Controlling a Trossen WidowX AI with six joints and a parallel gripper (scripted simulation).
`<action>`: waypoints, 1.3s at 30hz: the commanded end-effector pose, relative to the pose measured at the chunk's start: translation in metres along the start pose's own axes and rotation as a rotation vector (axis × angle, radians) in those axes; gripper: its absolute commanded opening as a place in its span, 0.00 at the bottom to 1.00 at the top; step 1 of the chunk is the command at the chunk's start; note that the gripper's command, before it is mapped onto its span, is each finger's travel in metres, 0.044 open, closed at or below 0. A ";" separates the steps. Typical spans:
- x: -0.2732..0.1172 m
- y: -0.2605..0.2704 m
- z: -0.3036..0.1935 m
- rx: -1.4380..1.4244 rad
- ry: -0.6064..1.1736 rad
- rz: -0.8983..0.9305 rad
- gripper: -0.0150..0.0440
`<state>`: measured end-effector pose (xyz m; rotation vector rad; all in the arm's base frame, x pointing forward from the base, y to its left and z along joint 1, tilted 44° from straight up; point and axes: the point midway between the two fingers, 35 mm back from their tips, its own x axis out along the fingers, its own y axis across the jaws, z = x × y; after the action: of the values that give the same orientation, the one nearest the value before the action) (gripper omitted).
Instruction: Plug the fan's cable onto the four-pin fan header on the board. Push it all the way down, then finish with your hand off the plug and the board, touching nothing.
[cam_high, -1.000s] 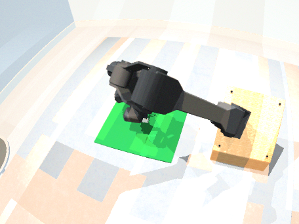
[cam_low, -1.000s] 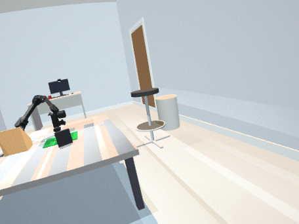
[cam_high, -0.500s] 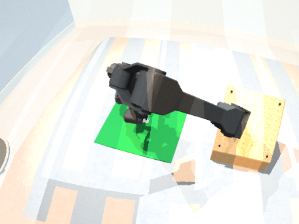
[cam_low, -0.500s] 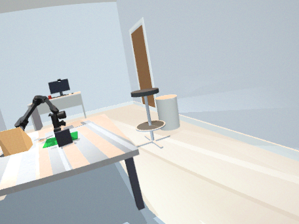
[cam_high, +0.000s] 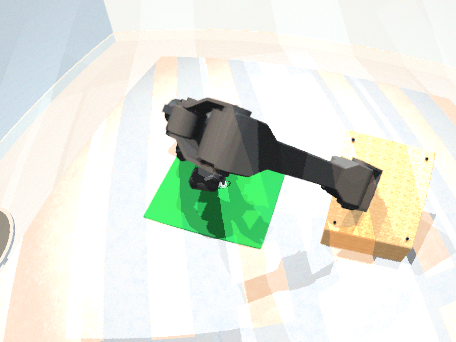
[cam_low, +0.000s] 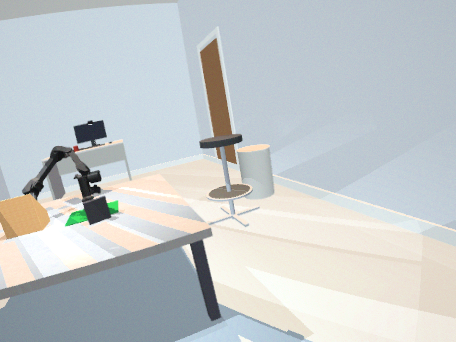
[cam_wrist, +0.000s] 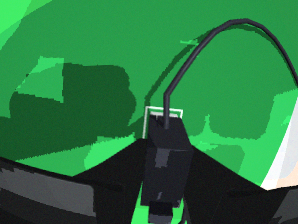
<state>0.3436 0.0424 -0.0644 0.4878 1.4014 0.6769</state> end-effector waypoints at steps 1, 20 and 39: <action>0.004 0.001 0.000 0.005 0.004 0.003 0.25; -0.054 -0.001 0.000 0.004 0.004 0.000 0.69; -0.054 0.010 -0.120 0.009 0.009 0.000 0.69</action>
<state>0.2265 0.0017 -0.0333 0.5099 1.4222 0.6675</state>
